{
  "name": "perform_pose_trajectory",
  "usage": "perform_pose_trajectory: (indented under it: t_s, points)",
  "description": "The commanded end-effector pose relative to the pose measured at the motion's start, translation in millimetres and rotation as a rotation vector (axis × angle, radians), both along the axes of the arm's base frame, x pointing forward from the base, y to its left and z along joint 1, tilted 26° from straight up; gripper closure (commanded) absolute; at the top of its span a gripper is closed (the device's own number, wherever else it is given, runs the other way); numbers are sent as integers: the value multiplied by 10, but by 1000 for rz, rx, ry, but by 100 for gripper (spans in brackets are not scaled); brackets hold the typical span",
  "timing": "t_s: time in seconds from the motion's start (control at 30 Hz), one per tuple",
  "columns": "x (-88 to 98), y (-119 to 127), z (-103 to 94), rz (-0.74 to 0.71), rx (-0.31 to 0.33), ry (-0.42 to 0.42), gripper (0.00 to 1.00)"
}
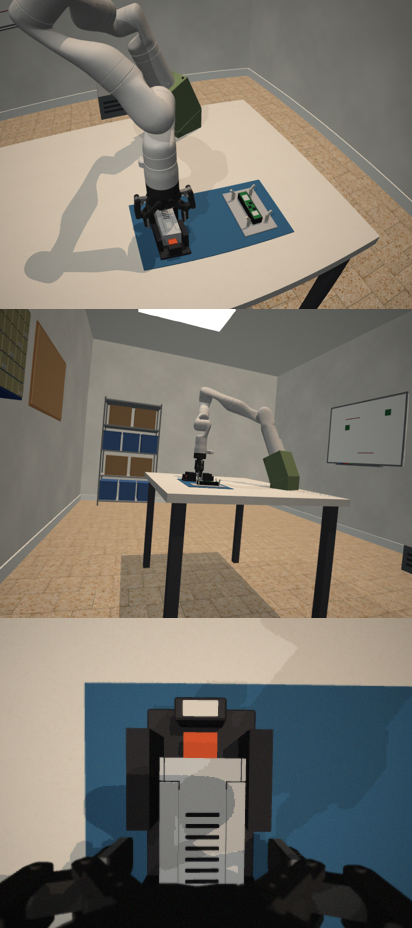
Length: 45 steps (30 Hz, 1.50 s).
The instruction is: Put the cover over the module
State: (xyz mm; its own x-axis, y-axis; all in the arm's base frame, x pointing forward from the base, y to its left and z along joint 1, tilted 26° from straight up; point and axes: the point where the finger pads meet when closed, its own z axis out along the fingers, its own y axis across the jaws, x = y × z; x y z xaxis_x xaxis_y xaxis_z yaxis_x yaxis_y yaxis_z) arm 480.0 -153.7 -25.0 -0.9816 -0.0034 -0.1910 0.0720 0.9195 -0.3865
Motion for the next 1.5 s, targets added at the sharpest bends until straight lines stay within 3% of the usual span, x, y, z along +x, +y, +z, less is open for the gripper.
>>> perform_pose_trajectory:
  t_s: [0.0, 0.2, 0.23, 1.33, 1.37, 1.47]
  points:
    - [7, 4, 10, 1, 0, -2, 0]
    - [7, 4, 10, 1, 0, -2, 0]
    - [6, 4, 10, 1, 0, -2, 30]
    - [6, 4, 10, 1, 0, -2, 30]
    - [6, 4, 10, 1, 0, -2, 100]
    - [6, 4, 10, 1, 0, -2, 100]
